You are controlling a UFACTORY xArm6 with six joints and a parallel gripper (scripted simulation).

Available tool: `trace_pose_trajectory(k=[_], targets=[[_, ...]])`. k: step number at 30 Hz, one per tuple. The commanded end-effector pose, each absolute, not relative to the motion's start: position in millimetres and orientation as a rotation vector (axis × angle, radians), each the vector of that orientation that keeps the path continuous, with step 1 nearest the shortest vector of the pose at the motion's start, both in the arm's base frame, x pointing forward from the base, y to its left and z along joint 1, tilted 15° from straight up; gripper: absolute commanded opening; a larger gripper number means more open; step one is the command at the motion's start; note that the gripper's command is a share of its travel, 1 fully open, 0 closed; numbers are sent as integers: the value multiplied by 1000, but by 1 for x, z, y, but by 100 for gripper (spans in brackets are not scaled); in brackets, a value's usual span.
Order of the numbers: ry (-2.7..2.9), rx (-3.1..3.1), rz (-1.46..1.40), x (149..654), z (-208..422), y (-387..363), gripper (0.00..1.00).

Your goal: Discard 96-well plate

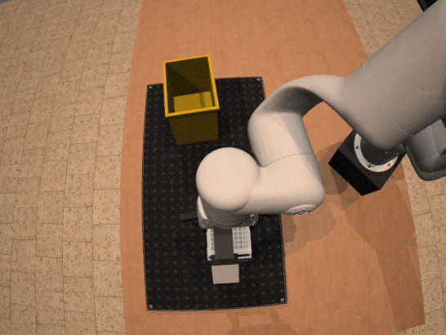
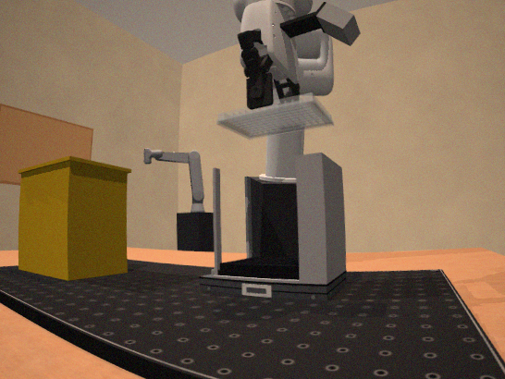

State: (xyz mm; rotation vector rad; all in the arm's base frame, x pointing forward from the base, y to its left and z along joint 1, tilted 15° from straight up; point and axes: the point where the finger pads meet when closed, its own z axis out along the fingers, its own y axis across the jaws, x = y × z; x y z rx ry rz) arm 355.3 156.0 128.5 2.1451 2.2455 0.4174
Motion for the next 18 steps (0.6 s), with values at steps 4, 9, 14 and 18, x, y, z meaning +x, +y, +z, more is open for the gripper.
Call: trace_pose_trajectory(k=[4,9,14,18], targets=[[2244,2143,423,354,141,154,0],[2244,2143,423,353,150,153,0],[2244,2143,423,352,154,152,0],[2244,2143,423,350,161,150,0]])
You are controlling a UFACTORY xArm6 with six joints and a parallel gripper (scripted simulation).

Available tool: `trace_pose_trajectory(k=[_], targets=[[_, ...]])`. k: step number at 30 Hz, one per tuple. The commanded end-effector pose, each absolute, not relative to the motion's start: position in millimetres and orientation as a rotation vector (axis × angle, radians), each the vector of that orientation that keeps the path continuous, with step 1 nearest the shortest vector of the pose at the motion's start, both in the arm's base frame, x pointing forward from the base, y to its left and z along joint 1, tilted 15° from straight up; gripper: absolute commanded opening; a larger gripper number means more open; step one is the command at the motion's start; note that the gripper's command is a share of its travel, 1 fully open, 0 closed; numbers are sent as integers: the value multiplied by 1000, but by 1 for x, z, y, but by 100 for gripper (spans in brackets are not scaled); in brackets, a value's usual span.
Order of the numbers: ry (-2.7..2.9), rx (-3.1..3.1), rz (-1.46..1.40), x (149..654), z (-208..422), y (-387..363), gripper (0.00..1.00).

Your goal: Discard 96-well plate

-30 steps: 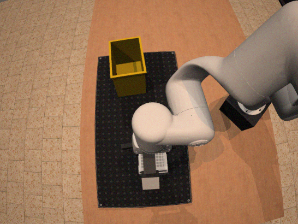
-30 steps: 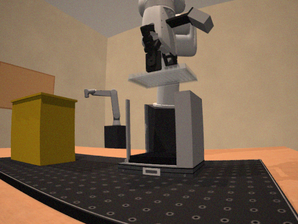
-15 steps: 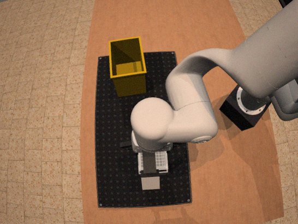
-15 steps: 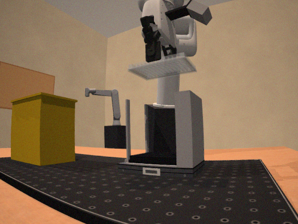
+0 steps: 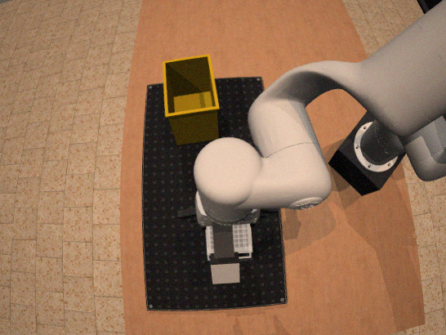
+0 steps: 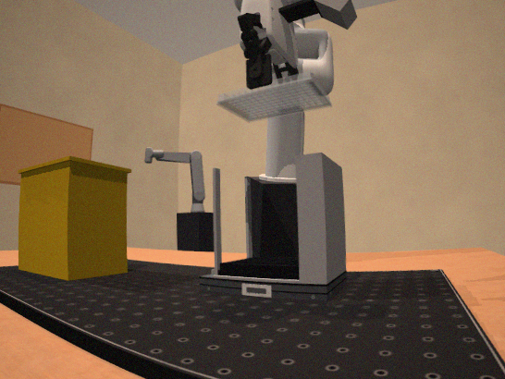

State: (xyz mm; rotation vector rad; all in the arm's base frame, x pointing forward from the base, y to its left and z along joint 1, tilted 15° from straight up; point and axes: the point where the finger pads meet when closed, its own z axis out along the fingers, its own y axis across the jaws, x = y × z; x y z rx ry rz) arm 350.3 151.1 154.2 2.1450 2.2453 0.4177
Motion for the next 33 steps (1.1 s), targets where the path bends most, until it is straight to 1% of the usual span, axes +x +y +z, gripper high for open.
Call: trace_pose_trajectory(k=[1,15,18,33], targets=[[2244,2143,423,350,162,150,0],[2244,2143,423,350,162,150,0],[2329,2032,420,353,161,141,0],[2329,2032,419,364,153,100,0]])
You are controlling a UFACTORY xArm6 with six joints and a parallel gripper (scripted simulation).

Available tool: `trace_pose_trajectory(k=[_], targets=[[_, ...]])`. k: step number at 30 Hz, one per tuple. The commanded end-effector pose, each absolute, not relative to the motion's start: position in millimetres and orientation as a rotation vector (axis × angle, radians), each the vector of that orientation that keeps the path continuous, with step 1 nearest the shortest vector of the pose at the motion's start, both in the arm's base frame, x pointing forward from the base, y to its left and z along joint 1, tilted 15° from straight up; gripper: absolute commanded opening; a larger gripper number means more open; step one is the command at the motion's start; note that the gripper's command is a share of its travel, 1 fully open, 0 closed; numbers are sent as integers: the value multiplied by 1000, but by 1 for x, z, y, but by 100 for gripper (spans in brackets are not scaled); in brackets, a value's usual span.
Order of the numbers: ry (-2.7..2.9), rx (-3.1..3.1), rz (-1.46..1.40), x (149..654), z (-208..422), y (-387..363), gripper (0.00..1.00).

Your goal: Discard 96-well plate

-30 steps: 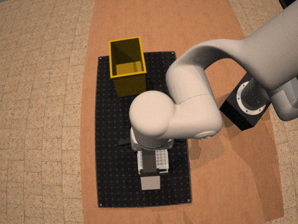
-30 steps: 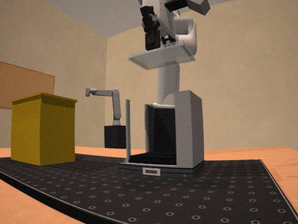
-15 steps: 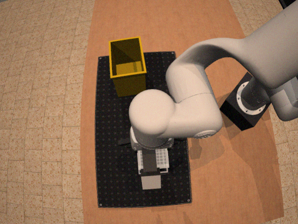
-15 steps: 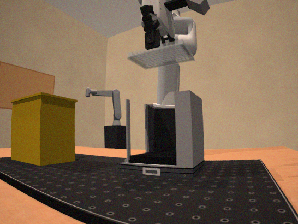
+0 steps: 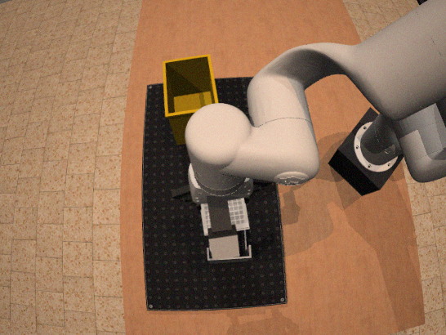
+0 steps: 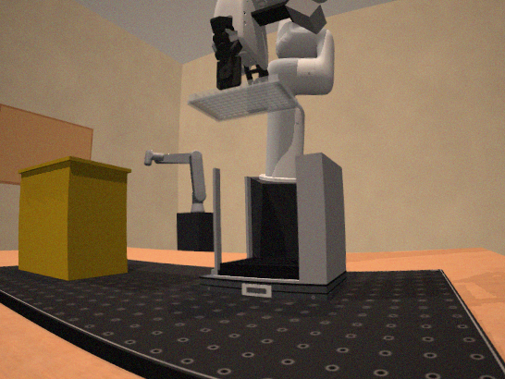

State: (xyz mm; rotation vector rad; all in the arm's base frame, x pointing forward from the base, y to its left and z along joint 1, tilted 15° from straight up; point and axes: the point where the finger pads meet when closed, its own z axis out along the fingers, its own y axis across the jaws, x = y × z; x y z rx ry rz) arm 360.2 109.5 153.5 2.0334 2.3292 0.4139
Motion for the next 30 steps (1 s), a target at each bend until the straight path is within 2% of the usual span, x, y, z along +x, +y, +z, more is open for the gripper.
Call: trace_pose_trajectory(k=[1,30], targets=[[2329,2032,419,365,152,96,0],[2329,2031,418,388,137,17,0]])
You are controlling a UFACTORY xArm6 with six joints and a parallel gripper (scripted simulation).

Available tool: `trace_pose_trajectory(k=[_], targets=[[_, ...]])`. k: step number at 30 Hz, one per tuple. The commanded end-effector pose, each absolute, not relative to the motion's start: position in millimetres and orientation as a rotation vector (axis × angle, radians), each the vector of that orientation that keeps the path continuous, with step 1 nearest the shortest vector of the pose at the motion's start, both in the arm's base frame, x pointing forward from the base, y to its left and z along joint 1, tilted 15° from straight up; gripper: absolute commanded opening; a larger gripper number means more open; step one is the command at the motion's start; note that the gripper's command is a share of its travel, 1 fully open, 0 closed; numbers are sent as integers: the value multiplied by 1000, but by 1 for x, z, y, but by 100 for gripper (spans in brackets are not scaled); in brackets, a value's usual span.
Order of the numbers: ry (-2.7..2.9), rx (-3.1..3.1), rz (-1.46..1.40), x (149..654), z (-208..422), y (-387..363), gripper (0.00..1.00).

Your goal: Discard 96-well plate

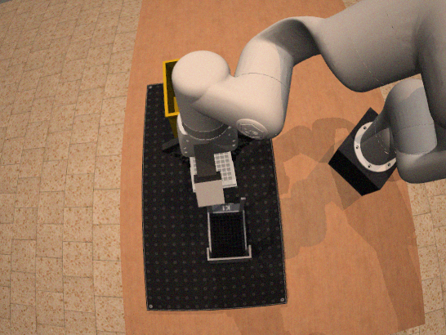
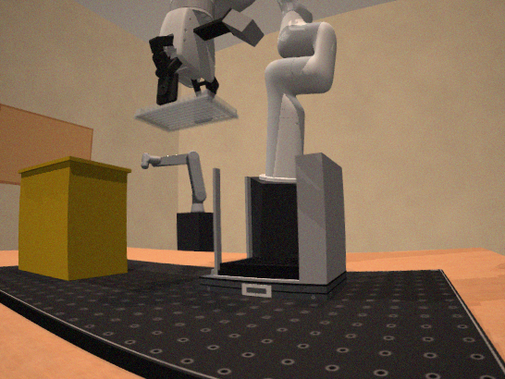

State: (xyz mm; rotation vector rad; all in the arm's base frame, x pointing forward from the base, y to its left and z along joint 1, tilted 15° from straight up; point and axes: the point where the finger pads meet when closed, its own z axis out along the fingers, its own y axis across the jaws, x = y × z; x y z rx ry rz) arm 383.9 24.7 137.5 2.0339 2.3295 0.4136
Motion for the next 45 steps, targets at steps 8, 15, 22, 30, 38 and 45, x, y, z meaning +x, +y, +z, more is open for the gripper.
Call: trace_pose_trajectory(k=[8,15,22,30,38,45], targets=[[2329,2031,418,395,133,-8,0],[2328,2031,418,399,130,-24,0],[2328,2031,418,405,125,-46,0],[2328,2031,417,412,121,-72,0],[2328,2031,417,418,117,-91,0],[2328,2031,417,424,113,-113,0]])
